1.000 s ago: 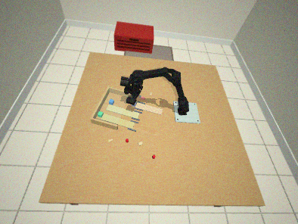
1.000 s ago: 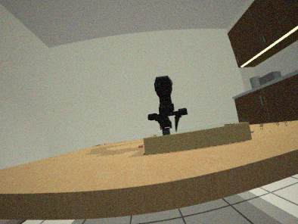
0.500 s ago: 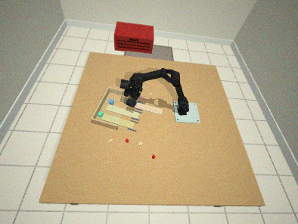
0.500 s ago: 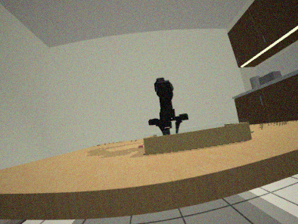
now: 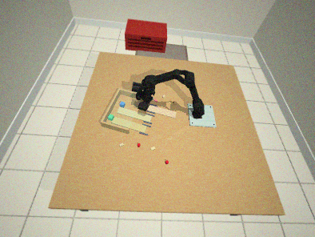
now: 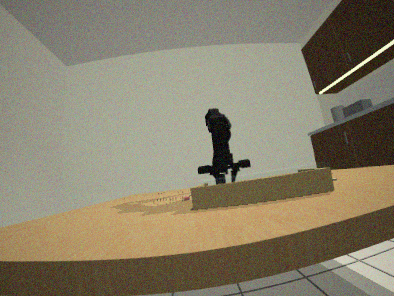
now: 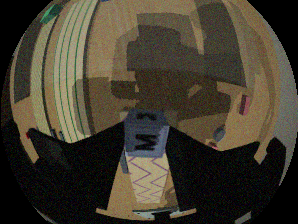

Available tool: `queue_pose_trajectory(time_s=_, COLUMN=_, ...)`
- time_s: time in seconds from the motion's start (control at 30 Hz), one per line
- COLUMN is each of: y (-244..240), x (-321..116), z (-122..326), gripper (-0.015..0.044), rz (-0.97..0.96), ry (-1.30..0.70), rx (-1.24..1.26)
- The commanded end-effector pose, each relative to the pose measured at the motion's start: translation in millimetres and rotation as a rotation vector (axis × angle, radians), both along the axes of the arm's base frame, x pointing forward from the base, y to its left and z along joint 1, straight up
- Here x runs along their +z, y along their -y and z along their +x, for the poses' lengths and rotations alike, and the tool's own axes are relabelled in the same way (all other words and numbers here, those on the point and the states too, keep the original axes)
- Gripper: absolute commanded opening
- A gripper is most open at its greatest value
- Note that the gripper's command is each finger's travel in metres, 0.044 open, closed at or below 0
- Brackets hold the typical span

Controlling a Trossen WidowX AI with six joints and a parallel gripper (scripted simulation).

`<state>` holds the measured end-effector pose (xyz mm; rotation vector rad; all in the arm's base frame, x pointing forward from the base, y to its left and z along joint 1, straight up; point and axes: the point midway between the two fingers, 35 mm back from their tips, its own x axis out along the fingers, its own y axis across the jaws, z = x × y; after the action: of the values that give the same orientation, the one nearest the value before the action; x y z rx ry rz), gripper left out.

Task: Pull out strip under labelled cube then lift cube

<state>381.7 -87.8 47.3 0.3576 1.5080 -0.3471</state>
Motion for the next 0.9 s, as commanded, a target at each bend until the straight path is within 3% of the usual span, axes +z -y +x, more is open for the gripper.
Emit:
queue_pose_trajectory(time_s=0.0, y=0.0, x=0.5, z=0.3, gripper=0.0125, rz=0.000, ry=0.001, rx=0.000)
queue_pose_trajectory(time_s=0.1, y=0.0, x=0.5, z=0.3, gripper=0.0105, rz=0.000, ry=0.001, rx=0.000)
queue_pose_trajectory(time_s=0.23, y=-0.5, x=2.4, z=-2.0, gripper=0.0000, rz=0.000, ry=0.001, rx=0.000)
queue_pose_trajectory(time_s=0.87, y=-13.5, x=39.8, z=-60.4, gripper=0.0000, rz=0.001, ry=-0.005, rx=0.003)
